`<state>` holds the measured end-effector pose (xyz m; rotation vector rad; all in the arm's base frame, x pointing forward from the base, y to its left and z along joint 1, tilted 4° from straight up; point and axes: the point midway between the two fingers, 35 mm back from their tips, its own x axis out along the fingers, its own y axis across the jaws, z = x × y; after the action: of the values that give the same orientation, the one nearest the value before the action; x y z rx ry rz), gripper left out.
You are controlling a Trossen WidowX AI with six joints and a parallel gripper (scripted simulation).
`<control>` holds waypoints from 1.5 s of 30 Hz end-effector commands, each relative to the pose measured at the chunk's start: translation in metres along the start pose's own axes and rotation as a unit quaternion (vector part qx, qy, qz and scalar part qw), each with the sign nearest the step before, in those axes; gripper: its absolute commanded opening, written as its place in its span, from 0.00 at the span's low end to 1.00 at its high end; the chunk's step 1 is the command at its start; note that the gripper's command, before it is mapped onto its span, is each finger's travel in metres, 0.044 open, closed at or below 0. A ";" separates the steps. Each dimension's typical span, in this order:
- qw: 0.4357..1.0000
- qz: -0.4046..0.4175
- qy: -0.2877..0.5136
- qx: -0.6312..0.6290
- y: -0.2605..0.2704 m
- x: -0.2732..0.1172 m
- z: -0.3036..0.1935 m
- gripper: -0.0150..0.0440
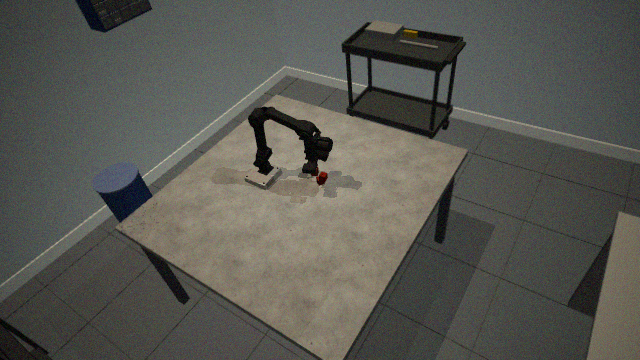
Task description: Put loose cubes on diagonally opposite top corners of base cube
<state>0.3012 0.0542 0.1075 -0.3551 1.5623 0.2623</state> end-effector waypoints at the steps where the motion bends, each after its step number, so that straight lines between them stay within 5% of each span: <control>1: 0.999 0.002 -0.002 0.032 0.013 0.000 -0.002 0.43; 45: 0.994 0.002 0.001 0.107 0.042 0.046 -0.007 0.43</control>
<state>0.2791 0.0886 0.0673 -0.1845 1.5694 0.0958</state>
